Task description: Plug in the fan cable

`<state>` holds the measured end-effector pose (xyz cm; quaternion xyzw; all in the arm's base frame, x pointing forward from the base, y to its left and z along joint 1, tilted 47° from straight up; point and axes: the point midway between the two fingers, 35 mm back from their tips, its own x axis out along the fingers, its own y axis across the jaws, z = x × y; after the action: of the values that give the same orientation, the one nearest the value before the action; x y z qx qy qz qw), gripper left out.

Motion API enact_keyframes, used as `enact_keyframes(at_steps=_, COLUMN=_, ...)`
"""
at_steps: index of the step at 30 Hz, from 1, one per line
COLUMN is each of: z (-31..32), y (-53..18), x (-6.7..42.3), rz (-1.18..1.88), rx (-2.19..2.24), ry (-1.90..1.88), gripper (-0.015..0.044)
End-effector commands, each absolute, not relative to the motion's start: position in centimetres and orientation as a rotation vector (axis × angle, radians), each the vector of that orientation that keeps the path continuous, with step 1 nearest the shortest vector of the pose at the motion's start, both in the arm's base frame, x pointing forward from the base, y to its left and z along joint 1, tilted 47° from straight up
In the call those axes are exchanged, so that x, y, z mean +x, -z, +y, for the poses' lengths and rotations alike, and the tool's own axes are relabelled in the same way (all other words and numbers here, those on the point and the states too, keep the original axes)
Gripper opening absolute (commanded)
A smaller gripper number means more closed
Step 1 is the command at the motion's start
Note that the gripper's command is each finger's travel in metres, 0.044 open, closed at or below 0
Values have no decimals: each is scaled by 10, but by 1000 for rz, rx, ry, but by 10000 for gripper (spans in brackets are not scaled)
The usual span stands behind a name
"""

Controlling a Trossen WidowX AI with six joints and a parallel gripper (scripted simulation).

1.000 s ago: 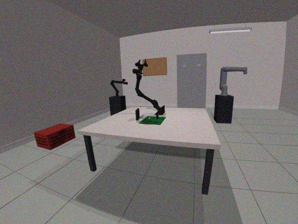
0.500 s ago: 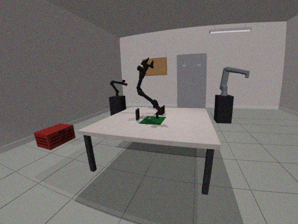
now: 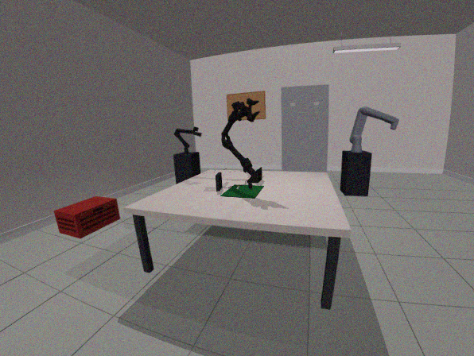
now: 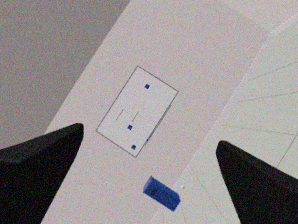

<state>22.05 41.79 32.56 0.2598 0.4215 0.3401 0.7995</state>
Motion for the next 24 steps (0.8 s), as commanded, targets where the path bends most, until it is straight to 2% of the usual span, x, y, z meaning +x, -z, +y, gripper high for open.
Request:
enact_keyframes(at_steps=1, z=393, y=-269, x=253, rz=955, rx=382, ry=-549, gripper=440)
enact_keyframes(at_steps=12, z=281, y=-139, x=302, rz=1185, rx=-147, ry=-112, gripper=440)
enact_keyframes(at_steps=18, z=196, y=-89, x=303, rz=1397, rx=-497, ry=90, gripper=440)
enact_keyframes(at_steps=24, z=112, y=-68, x=290, rz=1674, rx=-873, ry=227, gripper=440)
